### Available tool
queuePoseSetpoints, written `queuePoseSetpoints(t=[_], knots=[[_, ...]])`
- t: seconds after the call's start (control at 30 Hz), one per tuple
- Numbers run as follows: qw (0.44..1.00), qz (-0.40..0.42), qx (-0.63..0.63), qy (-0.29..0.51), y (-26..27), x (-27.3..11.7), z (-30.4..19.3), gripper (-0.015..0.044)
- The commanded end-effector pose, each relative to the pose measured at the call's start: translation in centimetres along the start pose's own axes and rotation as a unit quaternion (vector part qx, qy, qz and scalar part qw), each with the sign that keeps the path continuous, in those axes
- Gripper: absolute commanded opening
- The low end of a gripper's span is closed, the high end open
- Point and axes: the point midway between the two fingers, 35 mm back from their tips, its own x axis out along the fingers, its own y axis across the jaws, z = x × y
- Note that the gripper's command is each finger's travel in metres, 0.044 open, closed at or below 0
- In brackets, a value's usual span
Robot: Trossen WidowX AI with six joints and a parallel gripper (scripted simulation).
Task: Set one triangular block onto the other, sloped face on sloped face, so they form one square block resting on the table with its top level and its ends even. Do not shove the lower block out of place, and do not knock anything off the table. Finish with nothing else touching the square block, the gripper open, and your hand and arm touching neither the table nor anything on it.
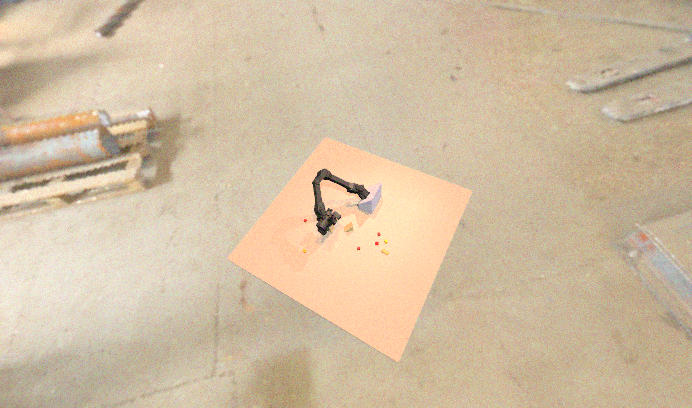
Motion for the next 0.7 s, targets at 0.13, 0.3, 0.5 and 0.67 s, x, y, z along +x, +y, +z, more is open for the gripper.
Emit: queuePoseSetpoints(t=[0.13,0.3,0.5,0.67], knots=[[0.995,0.005,-0.001,0.103,0.1,-0.7,1.3,0.0],[0.986,0.006,-0.001,0.167,0.1,-0.9,2.2,0.0],[0.97,0.006,-0.001,0.244,0.1,-1.0,3.3,0.0],[0.952,0.007,-0.002,0.306,0.1,-1.0,4.2,0.0]])
